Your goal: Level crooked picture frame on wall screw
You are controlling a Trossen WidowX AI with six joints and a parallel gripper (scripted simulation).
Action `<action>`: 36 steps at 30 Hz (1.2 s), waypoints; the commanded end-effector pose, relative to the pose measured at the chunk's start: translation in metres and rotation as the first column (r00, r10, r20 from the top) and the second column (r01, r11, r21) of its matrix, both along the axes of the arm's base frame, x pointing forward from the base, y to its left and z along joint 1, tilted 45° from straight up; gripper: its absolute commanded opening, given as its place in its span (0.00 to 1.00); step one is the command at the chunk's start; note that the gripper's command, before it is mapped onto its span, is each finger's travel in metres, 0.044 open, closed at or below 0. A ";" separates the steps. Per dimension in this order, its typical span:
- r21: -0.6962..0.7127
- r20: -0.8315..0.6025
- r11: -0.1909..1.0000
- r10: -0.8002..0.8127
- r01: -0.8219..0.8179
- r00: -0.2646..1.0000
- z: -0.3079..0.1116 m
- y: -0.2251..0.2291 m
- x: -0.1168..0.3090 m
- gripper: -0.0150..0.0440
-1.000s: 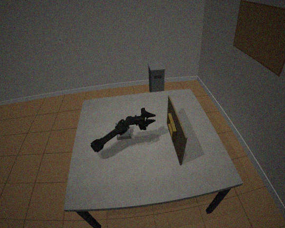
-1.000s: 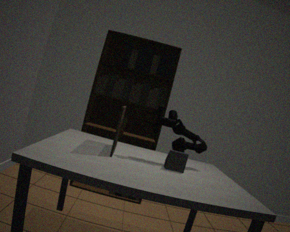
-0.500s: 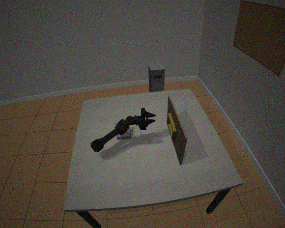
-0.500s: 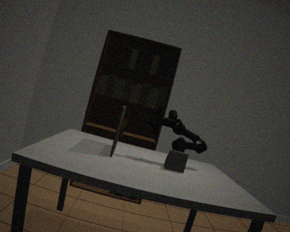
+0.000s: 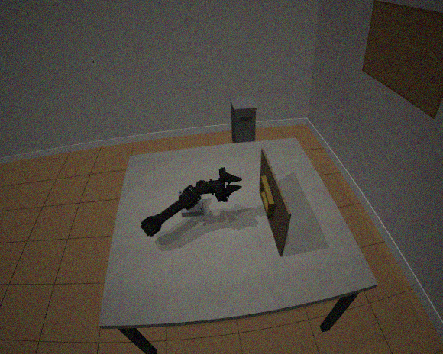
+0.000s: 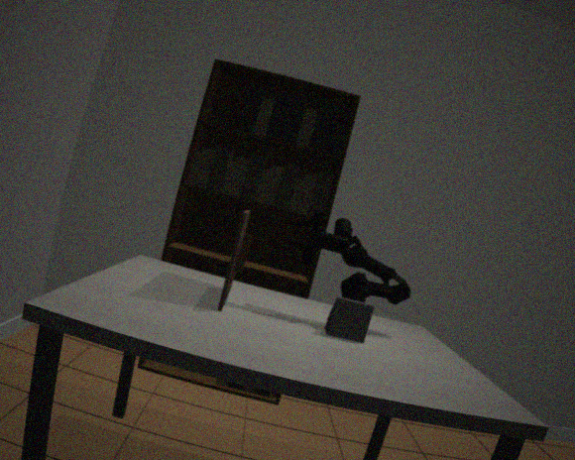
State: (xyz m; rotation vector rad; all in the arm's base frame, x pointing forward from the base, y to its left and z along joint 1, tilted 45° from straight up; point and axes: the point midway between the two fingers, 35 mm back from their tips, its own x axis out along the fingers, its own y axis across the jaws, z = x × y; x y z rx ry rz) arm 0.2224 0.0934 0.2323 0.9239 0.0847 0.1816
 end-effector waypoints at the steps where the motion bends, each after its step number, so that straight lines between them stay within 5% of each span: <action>1: -0.004 0.000 1.000 -0.004 0.004 1.000 0.000 -0.001 0.000 0.69; 36: -0.003 0.003 1.000 -0.003 0.003 1.000 -0.025 -0.028 0.015 0.69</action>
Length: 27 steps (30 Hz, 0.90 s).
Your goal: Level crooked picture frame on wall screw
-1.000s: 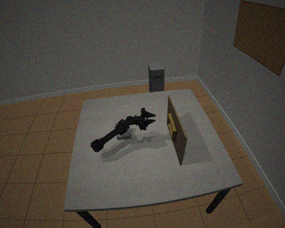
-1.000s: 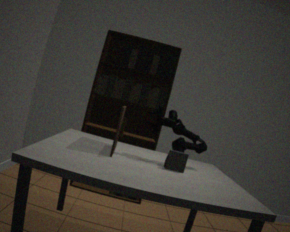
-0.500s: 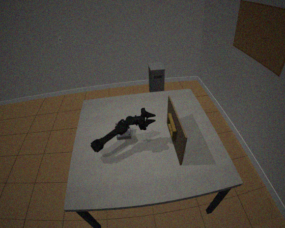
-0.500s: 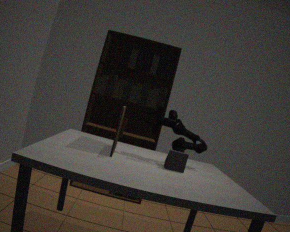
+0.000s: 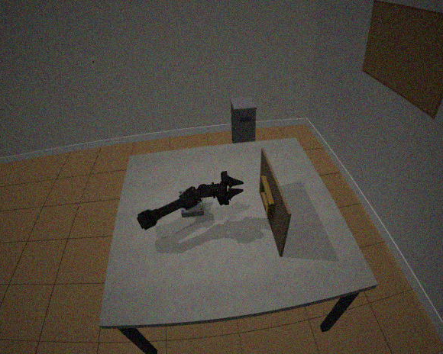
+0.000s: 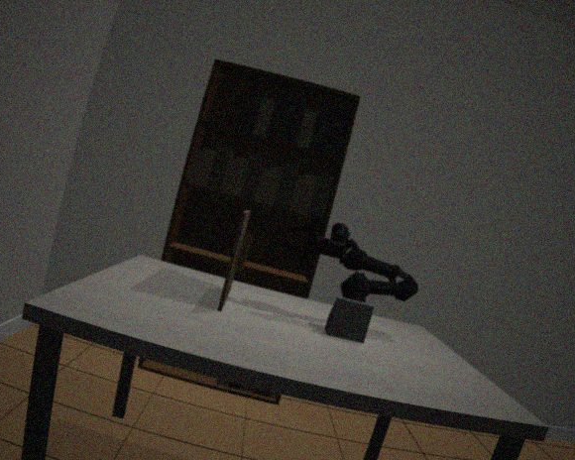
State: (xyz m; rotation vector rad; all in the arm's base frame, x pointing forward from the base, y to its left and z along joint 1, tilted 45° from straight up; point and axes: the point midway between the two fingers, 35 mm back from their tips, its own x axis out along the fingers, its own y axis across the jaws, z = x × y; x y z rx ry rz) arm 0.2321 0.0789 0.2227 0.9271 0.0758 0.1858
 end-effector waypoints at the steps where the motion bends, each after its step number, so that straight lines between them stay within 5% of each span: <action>1: -0.008 -0.005 1.000 -0.003 0.003 1.000 -0.019 -0.018 0.007 0.69; 27: -0.009 -0.004 1.000 -0.004 0.004 1.000 -0.024 -0.028 0.020 0.69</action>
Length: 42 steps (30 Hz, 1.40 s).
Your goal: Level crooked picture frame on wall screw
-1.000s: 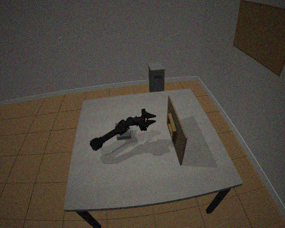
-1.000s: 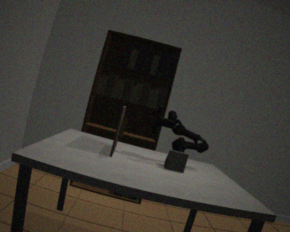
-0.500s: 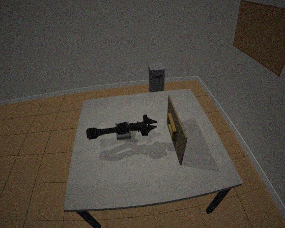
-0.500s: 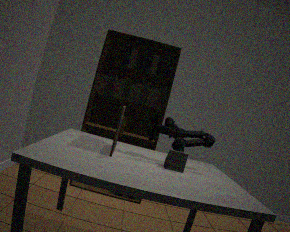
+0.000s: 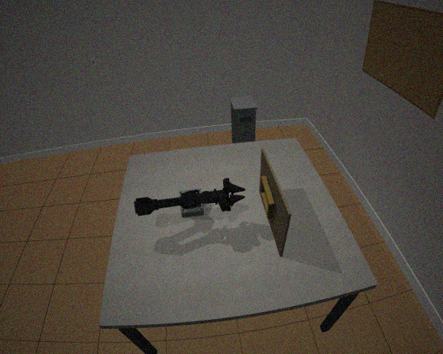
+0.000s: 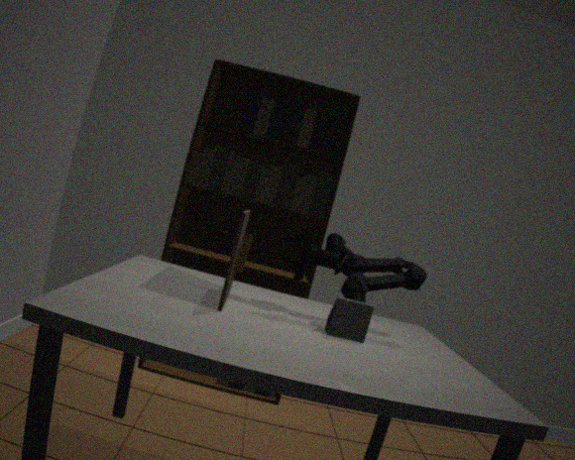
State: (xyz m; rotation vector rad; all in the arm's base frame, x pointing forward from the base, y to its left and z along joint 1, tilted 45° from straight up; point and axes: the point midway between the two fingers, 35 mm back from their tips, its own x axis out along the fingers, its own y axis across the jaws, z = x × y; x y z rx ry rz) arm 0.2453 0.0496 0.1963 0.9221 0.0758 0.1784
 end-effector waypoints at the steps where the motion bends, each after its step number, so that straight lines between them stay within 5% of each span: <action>1: -0.003 -0.001 1.000 0.002 -0.002 1.000 0.004 0.003 0.011 0.69; 13: -0.003 0.002 1.000 0.002 -0.002 1.000 -0.001 0.015 0.074 0.69; 42: -0.003 0.003 1.000 0.002 -0.002 1.000 0.001 0.017 0.089 0.69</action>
